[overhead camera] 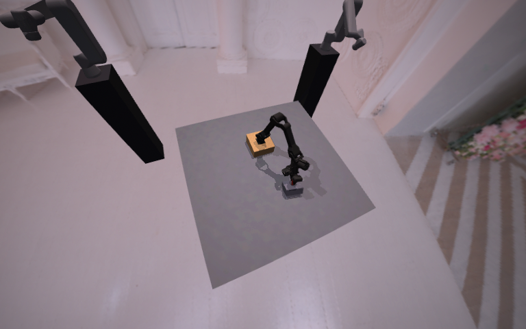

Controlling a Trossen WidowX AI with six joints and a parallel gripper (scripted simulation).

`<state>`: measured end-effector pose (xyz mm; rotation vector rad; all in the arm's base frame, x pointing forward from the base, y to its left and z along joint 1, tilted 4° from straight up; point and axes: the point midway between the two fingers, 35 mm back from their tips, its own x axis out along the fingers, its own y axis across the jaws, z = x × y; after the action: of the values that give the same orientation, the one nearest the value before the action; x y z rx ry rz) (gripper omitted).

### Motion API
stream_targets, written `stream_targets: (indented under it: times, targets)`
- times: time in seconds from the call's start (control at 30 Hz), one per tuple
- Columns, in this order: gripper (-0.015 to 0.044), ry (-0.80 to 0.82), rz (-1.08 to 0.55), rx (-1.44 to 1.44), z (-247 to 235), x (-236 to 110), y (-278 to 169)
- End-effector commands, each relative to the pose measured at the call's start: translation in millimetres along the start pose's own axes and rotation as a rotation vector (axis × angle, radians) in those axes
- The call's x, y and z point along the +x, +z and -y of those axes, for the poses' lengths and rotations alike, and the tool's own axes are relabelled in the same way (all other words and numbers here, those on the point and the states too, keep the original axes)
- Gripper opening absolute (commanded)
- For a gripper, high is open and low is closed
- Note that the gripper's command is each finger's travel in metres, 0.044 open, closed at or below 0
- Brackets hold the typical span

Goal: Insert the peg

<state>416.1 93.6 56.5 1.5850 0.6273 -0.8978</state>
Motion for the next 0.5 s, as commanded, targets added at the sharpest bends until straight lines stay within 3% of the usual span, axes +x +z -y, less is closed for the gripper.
stream_targets:
  times: [0.0, 0.1, 0.47]
  targets:
    - [0.0368, -0.001, 0.0, 0.0, 0, -1, 0]
    - [0.044, -0.001, -0.001, -0.001, 0, -4, 0]
    - [0.044, -0.001, -0.003, -0.002, -2, -22, -2]
